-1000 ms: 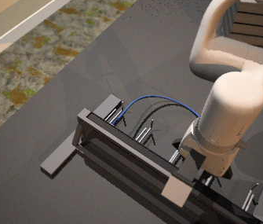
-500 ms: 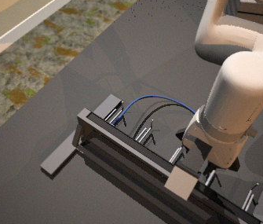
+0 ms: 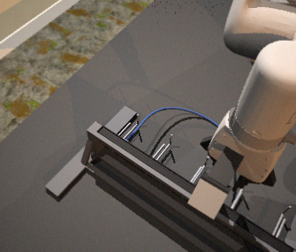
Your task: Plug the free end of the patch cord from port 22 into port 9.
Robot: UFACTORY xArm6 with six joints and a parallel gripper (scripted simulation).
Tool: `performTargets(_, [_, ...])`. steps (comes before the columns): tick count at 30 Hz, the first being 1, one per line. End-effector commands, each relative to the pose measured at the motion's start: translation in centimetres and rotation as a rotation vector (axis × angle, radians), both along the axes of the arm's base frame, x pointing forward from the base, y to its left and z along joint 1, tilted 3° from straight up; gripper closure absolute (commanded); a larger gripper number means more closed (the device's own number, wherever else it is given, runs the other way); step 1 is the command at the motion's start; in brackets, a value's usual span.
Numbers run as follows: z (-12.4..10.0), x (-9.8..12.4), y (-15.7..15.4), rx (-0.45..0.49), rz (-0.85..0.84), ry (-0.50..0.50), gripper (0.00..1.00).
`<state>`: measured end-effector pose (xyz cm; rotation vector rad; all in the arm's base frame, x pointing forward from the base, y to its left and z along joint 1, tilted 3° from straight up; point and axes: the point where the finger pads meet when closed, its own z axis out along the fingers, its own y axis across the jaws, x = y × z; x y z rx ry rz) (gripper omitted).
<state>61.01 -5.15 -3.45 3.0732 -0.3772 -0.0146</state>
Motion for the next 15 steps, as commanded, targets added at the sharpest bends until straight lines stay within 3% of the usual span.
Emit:
performTargets(1, [0.33,0.19,0.0,0.0,0.0,-0.005,0.62])
performTargets(3, [0.33,0.19,0.0,0.0,0.0,-0.005,0.62])
performTargets(4, [0.33,0.19,0.0,0.0,0.0,-0.005,1.0])
performTargets(15, [0.34,0.2,0.0,0.0,0.0,-0.006,1.0])
